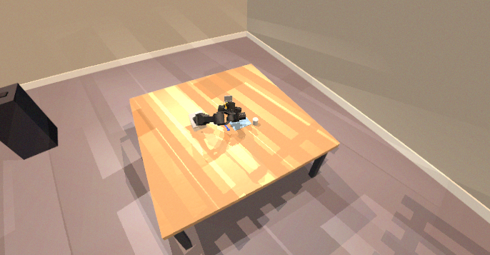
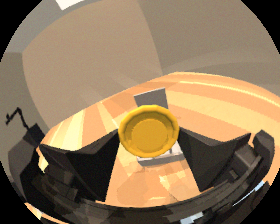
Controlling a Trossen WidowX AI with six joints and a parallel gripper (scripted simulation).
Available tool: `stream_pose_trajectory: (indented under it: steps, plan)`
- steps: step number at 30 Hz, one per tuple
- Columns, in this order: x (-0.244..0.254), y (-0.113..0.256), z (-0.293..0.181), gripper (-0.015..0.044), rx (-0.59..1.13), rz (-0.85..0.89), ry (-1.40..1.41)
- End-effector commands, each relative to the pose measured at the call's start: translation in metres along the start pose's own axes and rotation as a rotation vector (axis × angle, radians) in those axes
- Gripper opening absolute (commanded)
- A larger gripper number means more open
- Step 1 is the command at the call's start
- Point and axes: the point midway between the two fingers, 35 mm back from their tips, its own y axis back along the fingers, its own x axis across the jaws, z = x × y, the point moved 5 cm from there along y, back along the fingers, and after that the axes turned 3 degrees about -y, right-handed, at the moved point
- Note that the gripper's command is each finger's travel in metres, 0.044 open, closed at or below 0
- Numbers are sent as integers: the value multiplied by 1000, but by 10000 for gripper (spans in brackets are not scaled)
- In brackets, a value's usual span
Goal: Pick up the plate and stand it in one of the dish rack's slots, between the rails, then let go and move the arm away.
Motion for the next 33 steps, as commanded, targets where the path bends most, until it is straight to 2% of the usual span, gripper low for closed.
stream_pose_trajectory:
  steps: [1, 9, 18, 33]
  plan:
    - [2, 4, -3, 0, -48, -30, 82]
    - [3, 12, -11, 0, -133, -120, 273]
    - [3, 12, -11, 0, -134, -123, 277]
    - [1, -15, -5, 0, -132, -125, 278]
